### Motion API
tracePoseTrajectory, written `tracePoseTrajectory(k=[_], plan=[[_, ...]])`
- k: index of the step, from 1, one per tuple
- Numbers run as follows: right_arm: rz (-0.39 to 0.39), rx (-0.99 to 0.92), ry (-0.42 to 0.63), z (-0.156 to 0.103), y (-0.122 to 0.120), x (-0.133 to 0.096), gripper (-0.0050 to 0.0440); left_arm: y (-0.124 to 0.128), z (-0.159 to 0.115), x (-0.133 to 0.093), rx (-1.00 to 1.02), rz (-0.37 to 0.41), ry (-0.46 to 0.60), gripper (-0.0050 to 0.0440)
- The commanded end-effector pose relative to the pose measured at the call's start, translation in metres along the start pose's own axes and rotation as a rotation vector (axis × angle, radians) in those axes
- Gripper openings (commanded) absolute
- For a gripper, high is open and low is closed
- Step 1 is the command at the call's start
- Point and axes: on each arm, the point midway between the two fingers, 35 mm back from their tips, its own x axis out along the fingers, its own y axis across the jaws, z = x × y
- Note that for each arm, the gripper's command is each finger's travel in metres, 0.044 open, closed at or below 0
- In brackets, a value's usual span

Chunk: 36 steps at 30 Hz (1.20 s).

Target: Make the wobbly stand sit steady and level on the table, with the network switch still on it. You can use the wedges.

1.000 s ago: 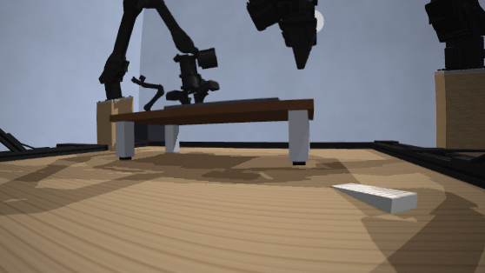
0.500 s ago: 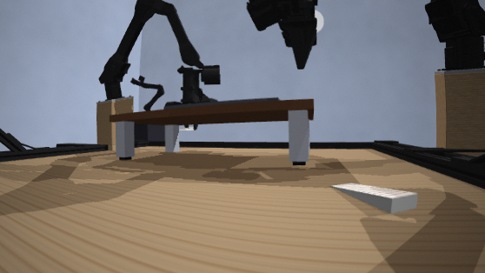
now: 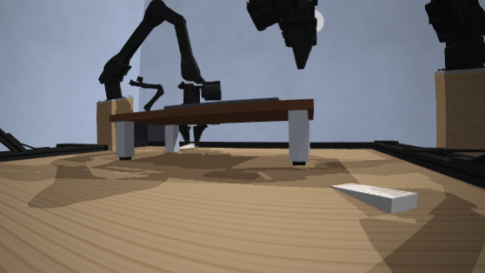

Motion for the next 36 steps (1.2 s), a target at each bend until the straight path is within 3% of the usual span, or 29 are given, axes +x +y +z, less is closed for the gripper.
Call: tracePoseTrajectory(k=[1, 4, 5, 36], plan=[[0.000, 0.000, 0.000, 0.0000, 0.0000, 0.0000, 0.0000, 0.0001, -0.0002, 0.0032, -0.002, 0.003, 0.003, 0.0000], [0.000, 0.000, 0.000, 0.0000, 0.0000, 0.0000, 0.0000, 0.0001, -0.0002, 0.0032, -0.002, 0.003, 0.003, 0.0000], [0.000, 0.000, 0.000, 0.0000, 0.0000, 0.0000, 0.0000, -0.0005, 0.0002, 0.0004, 0.000, -0.001, 0.000, 0.0237], [0.000, 0.000, 0.000, 0.0000, 0.0000, 0.0000, 0.0000, -0.0007, 0.0002, 0.0008, 0.000, -0.001, 0.000, 0.0237]])
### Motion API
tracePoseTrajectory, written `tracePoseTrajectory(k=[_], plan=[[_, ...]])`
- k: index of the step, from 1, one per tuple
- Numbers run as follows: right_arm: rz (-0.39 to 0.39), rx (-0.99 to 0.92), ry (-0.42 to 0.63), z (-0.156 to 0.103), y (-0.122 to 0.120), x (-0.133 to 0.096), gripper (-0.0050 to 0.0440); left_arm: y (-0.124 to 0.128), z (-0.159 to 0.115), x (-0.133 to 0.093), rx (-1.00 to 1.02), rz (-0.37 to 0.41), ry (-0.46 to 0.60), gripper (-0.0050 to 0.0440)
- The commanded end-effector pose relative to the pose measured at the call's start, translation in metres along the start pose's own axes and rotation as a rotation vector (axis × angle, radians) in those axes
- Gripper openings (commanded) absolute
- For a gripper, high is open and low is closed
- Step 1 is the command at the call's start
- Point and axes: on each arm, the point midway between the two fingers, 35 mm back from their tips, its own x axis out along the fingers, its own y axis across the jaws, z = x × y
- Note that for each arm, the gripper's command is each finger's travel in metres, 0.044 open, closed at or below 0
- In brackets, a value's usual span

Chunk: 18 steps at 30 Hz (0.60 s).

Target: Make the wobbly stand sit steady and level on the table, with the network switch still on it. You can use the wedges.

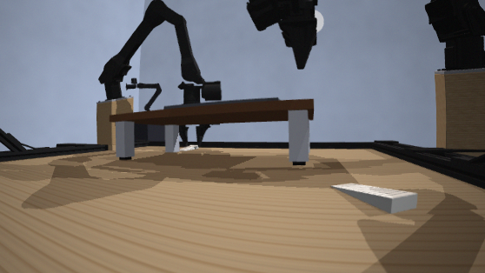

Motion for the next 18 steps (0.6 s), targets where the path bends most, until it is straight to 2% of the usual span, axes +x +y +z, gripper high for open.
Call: tracePoseTrajectory(k=[1, 2, 3, 18], plan=[[0.000, 0.000, 0.000, 0.000, 0.000, 0.000, 0.0000, 0.000, 0.000, 0.000, 0.000, 0.000, 0.000, 0.0237], [0.000, 0.000, 0.000, 0.000, 0.000, 0.000, 0.0000, 0.000, 0.000, 0.000, 0.000, 0.000, 0.000, 0.0237], [0.000, 0.000, 0.000, 0.000, 0.000, 0.000, 0.0000, 0.001, 0.000, -0.054, -0.002, 0.004, 0.004, 0.0237], [0.000, 0.000, 0.000, 0.000, 0.000, 0.000, 0.0000, 0.001, 0.000, -0.054, -0.002, 0.004, 0.004, 0.0237]])
